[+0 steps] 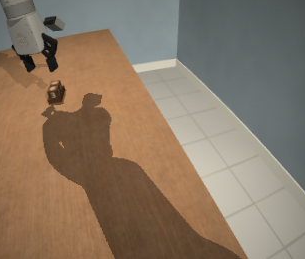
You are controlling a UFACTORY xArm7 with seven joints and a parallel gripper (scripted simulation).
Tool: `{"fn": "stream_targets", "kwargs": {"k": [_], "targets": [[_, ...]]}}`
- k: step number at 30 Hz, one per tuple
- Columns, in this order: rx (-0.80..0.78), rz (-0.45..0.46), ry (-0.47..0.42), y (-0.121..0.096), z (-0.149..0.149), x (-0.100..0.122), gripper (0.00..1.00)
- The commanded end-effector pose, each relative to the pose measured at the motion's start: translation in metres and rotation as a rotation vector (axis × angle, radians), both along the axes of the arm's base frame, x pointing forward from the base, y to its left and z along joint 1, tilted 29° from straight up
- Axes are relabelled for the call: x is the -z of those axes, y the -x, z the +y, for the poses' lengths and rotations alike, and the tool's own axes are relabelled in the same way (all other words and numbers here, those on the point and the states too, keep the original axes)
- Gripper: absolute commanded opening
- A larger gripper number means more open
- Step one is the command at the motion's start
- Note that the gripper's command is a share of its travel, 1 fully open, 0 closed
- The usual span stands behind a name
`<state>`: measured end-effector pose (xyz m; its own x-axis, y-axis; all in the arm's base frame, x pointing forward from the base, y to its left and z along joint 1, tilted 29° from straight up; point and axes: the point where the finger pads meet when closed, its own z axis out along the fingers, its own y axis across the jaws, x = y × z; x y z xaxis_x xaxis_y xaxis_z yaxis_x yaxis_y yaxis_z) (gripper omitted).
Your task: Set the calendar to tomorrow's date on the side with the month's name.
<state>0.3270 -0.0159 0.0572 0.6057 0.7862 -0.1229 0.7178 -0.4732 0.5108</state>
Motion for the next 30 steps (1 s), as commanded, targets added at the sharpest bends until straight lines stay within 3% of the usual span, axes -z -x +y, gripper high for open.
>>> {"fn": "stream_targets", "kwargs": {"k": [1, 12, 20, 21, 30], "targets": [[-0.097, 0.114, 0.042, -0.0036, 0.0032, 0.0014, 1.0], [-0.326, 0.225, 0.117, -0.0091, 0.0083, 0.0054, 1.0], [-0.37, 0.246, 0.131, -0.0101, 0.0092, 0.0063, 1.0], [-0.37, 0.246, 0.131, -0.0101, 0.0092, 0.0063, 0.49], [-0.37, 0.246, 0.131, -0.0101, 0.0092, 0.0063, 0.49]]}}
